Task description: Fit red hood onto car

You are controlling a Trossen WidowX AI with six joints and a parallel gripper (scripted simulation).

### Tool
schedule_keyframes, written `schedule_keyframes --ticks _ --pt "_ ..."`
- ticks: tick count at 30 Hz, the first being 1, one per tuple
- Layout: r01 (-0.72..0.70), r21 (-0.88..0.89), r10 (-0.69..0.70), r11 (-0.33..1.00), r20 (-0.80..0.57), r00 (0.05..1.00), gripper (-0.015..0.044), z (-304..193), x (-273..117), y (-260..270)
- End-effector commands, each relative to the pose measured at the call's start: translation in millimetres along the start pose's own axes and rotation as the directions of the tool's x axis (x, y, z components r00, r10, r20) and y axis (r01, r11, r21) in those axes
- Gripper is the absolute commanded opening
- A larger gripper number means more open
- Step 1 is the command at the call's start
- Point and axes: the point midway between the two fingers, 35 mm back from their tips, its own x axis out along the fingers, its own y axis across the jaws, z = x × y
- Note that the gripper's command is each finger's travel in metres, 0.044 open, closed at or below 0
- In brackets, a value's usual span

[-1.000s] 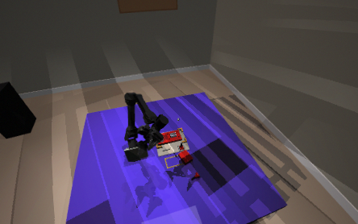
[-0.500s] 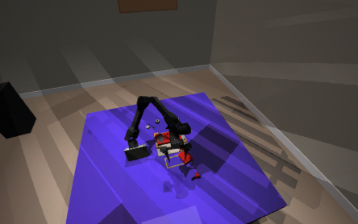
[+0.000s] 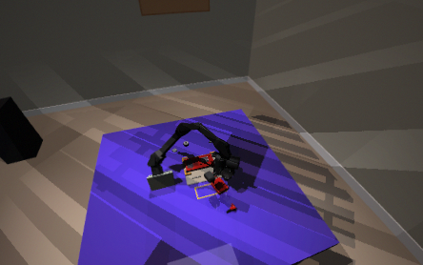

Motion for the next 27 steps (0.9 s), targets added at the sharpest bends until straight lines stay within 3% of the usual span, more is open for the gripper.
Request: schedule_keyframes --ticks 1,27 --pt "-0.026 -0.010 0.026 1.000 -0.023 0.999 0.0440 0 -3 3" --pt "-0.026 -0.010 0.026 1.000 -0.023 0.999 0.0440 0 17 4"
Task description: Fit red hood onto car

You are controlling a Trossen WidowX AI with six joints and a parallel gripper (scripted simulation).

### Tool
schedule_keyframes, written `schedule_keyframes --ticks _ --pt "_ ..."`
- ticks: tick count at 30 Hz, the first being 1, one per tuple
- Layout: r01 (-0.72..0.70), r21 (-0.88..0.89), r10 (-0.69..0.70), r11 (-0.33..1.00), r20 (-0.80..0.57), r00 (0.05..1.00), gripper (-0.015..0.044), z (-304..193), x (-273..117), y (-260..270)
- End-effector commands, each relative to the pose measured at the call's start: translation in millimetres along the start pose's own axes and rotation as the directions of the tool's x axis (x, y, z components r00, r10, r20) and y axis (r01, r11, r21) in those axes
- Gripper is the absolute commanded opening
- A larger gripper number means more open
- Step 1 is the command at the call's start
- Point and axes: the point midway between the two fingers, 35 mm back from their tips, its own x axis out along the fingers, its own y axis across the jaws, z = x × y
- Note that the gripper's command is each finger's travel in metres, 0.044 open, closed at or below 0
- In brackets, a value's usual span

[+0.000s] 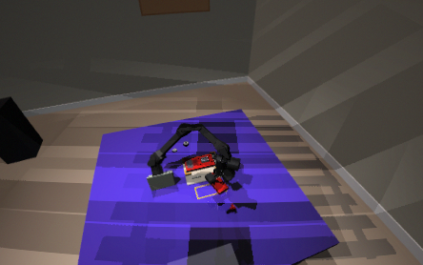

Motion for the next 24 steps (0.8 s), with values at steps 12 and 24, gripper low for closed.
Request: schedule_keyframes --ticks 12,24 --pt "-0.002 0.009 0.002 1.000 -0.005 1.000 0.0440 0 13 -2" --pt "-0.002 0.009 0.002 1.000 -0.005 1.000 0.0440 -1 24 -3"
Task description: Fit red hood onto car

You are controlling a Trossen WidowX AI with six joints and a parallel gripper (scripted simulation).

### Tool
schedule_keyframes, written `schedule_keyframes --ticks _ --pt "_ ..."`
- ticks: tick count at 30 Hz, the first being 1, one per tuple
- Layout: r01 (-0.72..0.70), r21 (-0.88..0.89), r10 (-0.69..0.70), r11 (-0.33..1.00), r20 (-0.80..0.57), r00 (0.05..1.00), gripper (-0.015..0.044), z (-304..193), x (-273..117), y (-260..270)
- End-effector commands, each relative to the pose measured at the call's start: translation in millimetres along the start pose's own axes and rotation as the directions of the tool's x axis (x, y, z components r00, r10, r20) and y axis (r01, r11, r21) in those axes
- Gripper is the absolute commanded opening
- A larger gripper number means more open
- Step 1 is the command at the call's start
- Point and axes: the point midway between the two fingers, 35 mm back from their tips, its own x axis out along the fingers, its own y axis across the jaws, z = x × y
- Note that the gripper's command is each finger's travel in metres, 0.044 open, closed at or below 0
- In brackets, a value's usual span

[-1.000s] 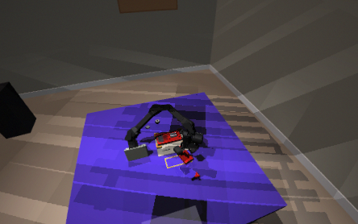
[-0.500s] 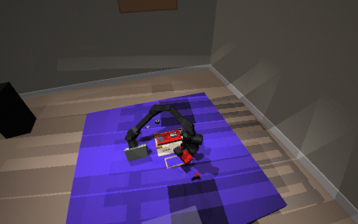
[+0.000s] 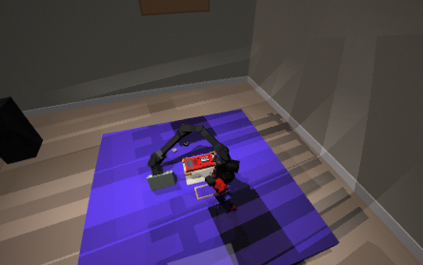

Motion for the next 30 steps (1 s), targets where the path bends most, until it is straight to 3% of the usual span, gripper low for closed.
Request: schedule_keyframes --ticks 1,30 --pt "-0.001 0.009 0.002 1.000 -0.005 1.000 0.0440 -1 4 -1" --pt "-0.002 0.009 0.002 1.000 -0.006 1.000 0.0440 -2 22 -3"
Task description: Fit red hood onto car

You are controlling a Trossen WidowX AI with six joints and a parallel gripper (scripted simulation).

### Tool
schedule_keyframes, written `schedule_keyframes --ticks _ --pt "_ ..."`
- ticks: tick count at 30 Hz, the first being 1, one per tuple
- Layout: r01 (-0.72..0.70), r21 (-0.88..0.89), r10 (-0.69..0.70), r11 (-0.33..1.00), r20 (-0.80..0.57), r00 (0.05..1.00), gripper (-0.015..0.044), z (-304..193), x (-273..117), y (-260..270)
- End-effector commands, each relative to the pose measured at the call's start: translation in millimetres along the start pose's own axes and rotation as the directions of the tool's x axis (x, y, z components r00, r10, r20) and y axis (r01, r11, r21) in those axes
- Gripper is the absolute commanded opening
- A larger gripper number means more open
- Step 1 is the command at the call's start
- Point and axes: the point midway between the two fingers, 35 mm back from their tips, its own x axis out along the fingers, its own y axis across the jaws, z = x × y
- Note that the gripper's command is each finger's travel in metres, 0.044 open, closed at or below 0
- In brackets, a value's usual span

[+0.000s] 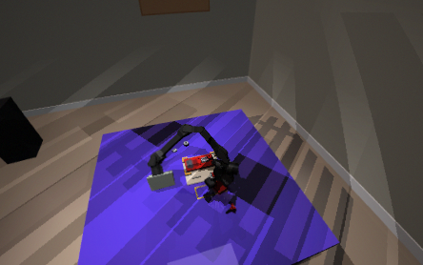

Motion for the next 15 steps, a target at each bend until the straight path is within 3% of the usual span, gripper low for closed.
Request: schedule_keyframes --ticks 1,15 --pt "-0.003 0.007 0.003 1.000 -0.003 1.000 0.0440 -0.2 2.2 -0.2" --pt "-0.003 0.007 0.003 1.000 -0.003 1.000 0.0440 -0.3 9.1 -0.2"
